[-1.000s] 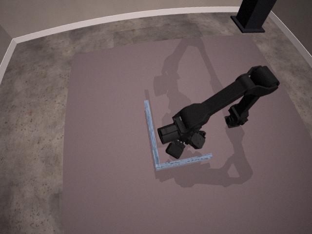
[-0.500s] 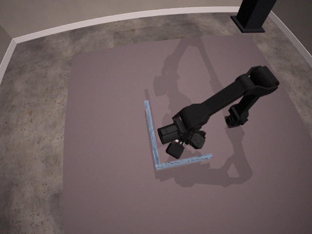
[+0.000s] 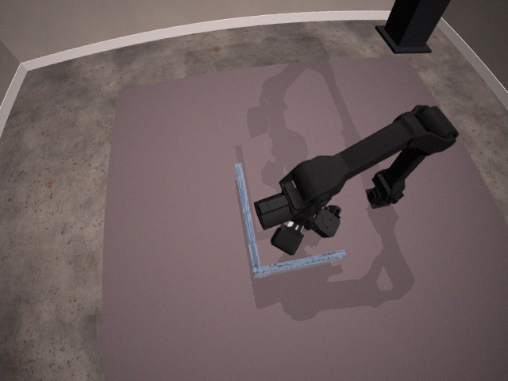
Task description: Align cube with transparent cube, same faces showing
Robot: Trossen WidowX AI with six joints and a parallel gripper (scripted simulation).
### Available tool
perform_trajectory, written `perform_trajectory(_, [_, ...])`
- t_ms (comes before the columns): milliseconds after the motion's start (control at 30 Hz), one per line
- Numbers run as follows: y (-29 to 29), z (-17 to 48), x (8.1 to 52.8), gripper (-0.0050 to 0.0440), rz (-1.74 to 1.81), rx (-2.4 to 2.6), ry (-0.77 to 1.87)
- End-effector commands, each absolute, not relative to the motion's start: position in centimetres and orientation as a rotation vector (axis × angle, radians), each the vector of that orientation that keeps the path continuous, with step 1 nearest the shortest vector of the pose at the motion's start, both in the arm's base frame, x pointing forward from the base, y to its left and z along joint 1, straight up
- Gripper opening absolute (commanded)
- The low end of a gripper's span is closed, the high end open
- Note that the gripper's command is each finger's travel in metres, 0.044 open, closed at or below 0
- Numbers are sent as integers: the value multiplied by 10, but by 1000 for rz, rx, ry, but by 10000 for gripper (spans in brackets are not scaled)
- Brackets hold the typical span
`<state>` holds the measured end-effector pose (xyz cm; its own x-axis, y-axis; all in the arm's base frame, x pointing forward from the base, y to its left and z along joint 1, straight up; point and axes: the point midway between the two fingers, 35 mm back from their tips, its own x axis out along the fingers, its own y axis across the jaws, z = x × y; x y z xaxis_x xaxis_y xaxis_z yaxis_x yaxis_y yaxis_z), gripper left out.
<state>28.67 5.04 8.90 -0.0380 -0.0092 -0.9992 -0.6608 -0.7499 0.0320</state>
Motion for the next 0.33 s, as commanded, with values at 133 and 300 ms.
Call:
perform_trajectory(133, [51,125,292,280,1770,-1822,666])
perform_trajectory(300, [51,125,292,280,1770,-1822,666])
